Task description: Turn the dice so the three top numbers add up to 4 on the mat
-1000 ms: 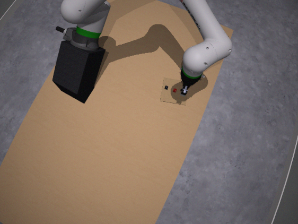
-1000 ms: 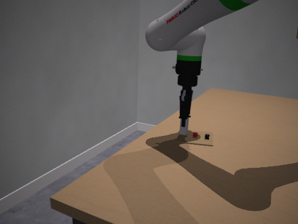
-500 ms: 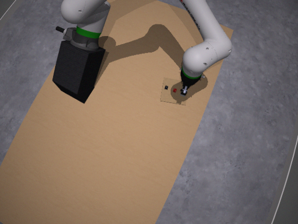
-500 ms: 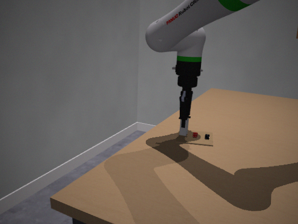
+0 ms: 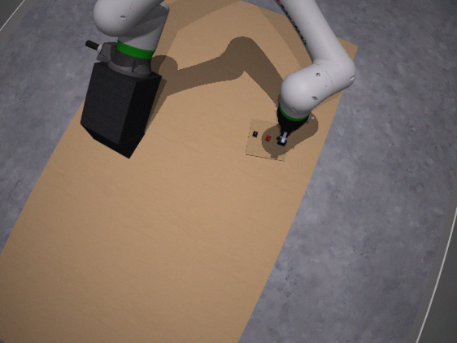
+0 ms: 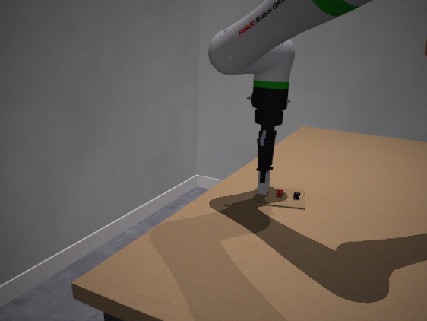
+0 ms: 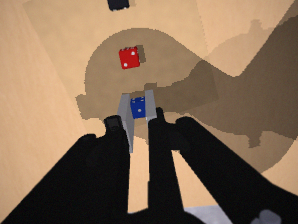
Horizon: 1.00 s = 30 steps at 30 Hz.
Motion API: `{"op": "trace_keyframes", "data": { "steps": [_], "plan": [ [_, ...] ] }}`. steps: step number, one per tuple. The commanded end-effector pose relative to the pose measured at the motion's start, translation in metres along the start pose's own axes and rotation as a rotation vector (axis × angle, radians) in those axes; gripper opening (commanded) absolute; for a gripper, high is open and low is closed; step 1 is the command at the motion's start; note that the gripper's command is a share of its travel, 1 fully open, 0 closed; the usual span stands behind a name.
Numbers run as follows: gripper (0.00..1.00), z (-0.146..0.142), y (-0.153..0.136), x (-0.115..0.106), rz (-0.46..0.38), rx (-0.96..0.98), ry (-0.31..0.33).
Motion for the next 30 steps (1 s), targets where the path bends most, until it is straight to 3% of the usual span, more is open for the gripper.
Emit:
{"op": "trace_keyframes", "data": {
  "steps": [1, 22, 30],
  "plan": [
    [0.07, -0.0002, -0.0001, -0.0002, 0.000, 0.000, 0.000],
    [0.07, -0.0002, -0.0001, -0.0002, 0.000, 0.000, 0.000],
    [0.14, -0.0002, -0.0001, -0.0002, 0.000, 0.000, 0.000]
  ]
}}
Point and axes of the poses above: the point where the finger pads meet when closed, its own x axis out along the fingers, its own z axis across the jaws, y = z × x, the point moved 9 cm from there along -x, back along the fingers, and after that the axes turned 14 degrees about -x, right-handed, at the moved point
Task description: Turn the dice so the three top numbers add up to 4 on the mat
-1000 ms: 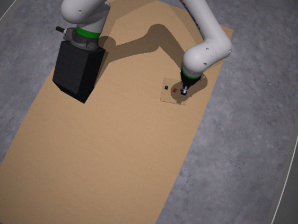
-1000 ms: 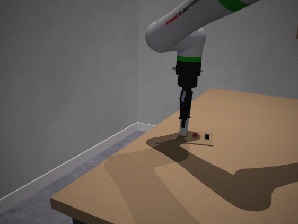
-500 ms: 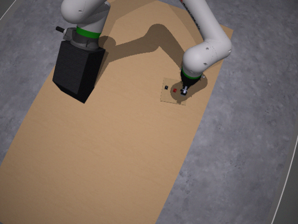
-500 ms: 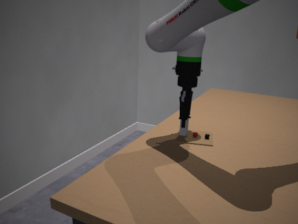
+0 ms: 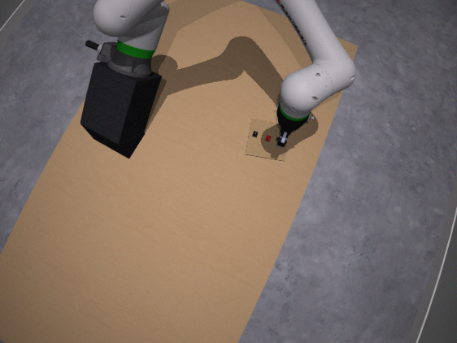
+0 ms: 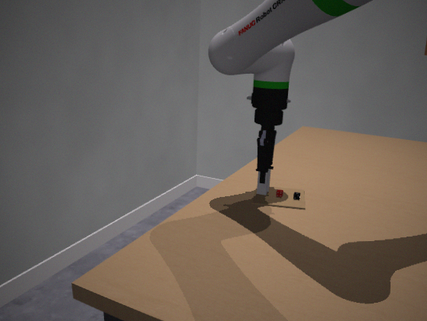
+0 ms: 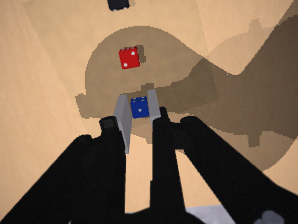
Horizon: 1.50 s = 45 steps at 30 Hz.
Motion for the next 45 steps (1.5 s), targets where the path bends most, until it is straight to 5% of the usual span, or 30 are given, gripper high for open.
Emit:
{"op": "trace_keyframes", "data": {
  "steps": [1, 22, 45],
  "plan": [
    [0.14, 0.000, 0.000, 0.000, 0.000, 0.000, 0.000],
    [0.19, 0.000, 0.000, -0.003, 0.000, 0.000, 0.000],
    [0.19, 0.000, 0.000, -0.089, 0.000, 0.000, 0.000]
  ]
}}
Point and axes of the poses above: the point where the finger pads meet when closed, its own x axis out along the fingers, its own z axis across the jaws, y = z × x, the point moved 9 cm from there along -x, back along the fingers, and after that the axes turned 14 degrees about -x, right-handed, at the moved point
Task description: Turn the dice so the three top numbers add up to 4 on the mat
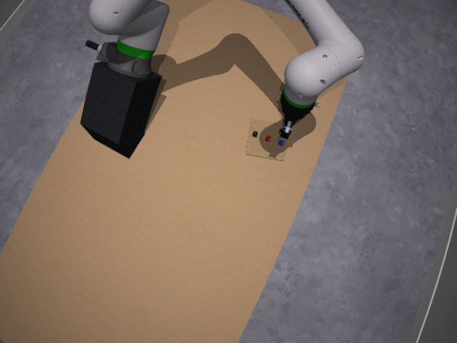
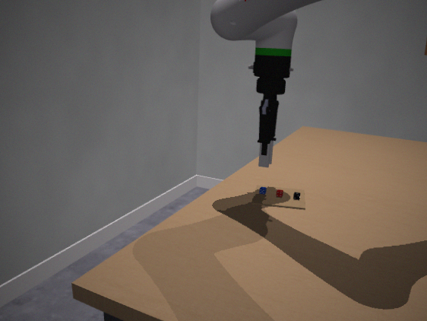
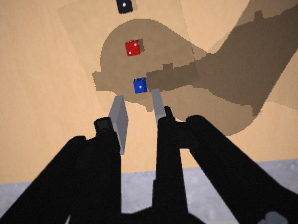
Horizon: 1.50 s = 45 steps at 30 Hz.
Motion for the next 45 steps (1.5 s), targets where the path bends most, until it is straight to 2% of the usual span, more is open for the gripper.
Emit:
{"op": "trace_keyframes", "data": {
  "steps": [1, 4, 5, 30, 35, 40, 42, 45],
  "plan": [
    [0.19, 0.000, 0.000, -0.009, 0.000, 0.000, 0.000],
    [0.19, 0.000, 0.000, -0.009, 0.000, 0.000, 0.000],
    [1.00, 0.000, 0.000, -0.009, 0.000, 0.000, 0.000],
    [1.00, 0.000, 0.000, -0.011, 0.000, 0.000, 0.000],
    [1.00, 0.000, 0.000, -0.021, 0.000, 0.000, 0.000],
    [1.00, 0.000, 0.000, -0.040, 0.000, 0.000, 0.000],
    [1.00, 0.000, 0.000, -0.040, 0.000, 0.000, 0.000],
    [1.00, 0.000, 0.000, -0.053, 0.000, 0.000, 0.000]
  ]
}}
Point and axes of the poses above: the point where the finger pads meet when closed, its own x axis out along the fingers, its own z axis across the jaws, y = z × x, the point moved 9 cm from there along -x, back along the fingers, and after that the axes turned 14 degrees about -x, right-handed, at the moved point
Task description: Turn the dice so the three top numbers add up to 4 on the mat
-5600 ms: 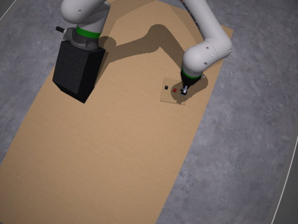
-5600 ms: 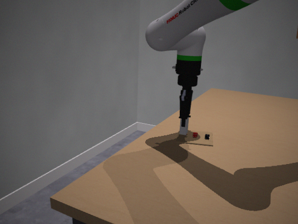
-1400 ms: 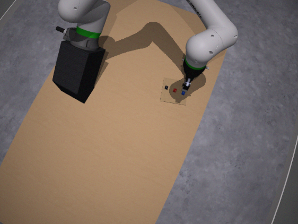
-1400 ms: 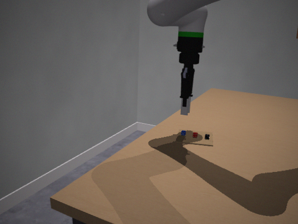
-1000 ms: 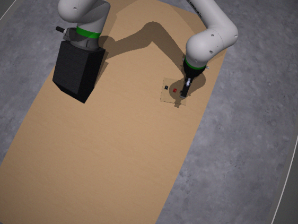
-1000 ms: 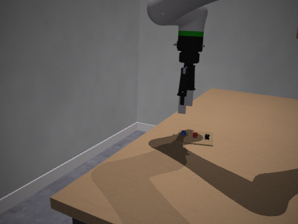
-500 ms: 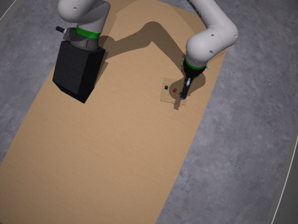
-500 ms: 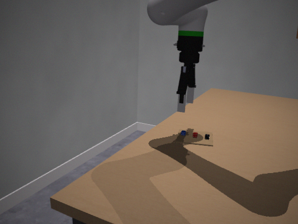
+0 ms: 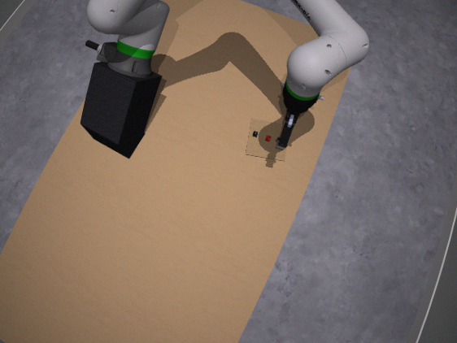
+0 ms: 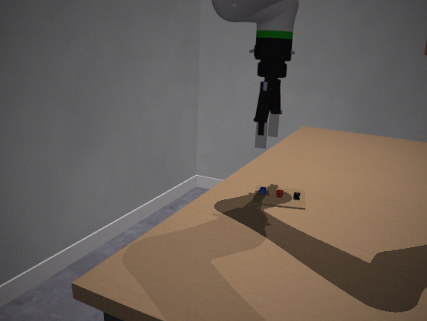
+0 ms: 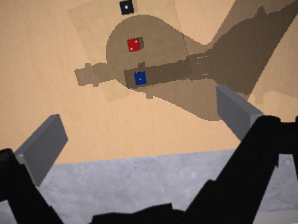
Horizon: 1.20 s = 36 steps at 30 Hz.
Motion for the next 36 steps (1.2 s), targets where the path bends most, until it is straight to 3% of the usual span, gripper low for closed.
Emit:
{"op": "trace_keyframes", "data": {
  "steps": [1, 10, 36],
  "plan": [
    [1.00, 0.000, 0.000, -0.015, 0.000, 0.000, 0.000],
    [1.00, 0.000, 0.000, -0.037, 0.000, 0.000, 0.000],
    [1.00, 0.000, 0.000, -0.038, 0.000, 0.000, 0.000]
  ]
}}
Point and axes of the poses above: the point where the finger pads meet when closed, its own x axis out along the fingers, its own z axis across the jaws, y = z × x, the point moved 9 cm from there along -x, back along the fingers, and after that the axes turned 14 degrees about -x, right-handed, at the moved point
